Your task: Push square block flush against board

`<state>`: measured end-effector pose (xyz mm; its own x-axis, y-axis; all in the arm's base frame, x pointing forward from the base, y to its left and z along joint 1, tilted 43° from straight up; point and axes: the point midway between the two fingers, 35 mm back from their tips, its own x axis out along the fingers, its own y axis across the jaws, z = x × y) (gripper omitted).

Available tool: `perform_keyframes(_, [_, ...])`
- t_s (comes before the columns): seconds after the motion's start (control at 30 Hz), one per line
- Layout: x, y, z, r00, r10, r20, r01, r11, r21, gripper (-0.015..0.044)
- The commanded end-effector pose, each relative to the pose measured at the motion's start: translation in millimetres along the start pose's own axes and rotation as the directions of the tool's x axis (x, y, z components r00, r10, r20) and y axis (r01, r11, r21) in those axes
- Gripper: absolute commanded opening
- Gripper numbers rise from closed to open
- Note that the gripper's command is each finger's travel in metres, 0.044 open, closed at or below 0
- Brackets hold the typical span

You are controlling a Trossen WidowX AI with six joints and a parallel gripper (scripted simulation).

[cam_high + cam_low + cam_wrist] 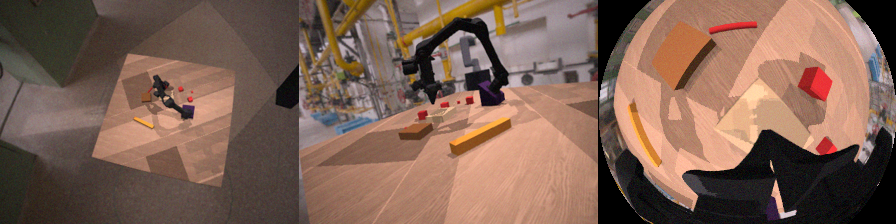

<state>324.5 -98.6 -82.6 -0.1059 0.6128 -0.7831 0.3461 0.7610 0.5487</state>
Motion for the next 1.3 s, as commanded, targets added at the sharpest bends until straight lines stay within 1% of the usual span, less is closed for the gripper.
perform_keyframes(0.0, [0,-23,-17,1.0,-0.004,-0.001,0.004,0.991,-0.136,0.0])
perform_keyframes(0.3, [7,-66,-60,1.0,0.006,-0.015,-0.012,0.908,-0.419,0.0])
perform_keyframes(0.6, [19,-94,-108,0.999,0.032,-0.033,-0.045,0.745,-0.665,0.0])
perform_keyframes(0.87, [23,-96,-112,0.999,0.034,-0.034,-0.048,0.73,-0.682,0.0])
perform_keyframes(0.9, [32,-96,-111,0.999,0.034,-0.034,-0.048,0.73,-0.682,0.0])
perform_keyframes(0.97, [63,-94,-112,0.999,0.035,-0.034,-0.049,0.73,-0.682,0.0])
perform_keyframes(1.03, [75,-93,-114,0.999,0.036,-0.034,-0.049,0.729,-0.682,0.0])
perform_keyframes(1.27, [75,-93,-113,0.999,0.036,-0.034,-0.049,0.729,-0.682,0.0])
